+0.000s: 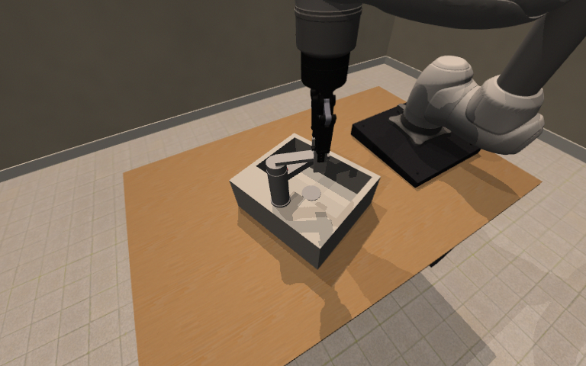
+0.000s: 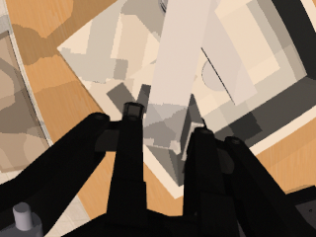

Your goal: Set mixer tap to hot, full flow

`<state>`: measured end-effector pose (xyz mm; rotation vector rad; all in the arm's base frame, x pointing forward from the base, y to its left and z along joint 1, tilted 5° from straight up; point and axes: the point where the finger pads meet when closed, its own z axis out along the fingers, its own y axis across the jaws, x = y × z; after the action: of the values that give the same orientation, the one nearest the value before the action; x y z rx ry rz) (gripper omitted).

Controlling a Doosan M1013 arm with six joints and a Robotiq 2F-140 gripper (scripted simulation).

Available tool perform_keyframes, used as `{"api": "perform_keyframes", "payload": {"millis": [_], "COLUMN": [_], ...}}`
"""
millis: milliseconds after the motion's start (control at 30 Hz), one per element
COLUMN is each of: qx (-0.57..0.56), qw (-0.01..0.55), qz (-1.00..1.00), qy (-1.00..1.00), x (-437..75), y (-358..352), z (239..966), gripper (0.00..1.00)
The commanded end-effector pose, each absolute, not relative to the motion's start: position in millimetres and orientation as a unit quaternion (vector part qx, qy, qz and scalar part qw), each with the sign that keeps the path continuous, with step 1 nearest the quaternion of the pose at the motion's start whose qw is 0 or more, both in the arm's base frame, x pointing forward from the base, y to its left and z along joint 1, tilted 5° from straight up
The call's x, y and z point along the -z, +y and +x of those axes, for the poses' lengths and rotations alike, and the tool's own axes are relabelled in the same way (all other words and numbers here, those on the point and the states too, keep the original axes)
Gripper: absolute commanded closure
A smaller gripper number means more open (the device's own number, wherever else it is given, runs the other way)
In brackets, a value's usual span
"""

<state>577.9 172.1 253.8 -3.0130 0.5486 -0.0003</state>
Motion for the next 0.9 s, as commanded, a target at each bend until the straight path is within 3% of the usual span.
{"api": "perform_keyframes", "payload": {"millis": [0,867], "qx": [0.000,0.000], "qw": [0.040,0.040], "qz": [-0.983,-0.983], "qy": [0.179,0.179], "x": [-253.9,-263.9], "y": [172.1,170.3], "z": [577.9,580.5], "gripper": [1.00,1.00]}}
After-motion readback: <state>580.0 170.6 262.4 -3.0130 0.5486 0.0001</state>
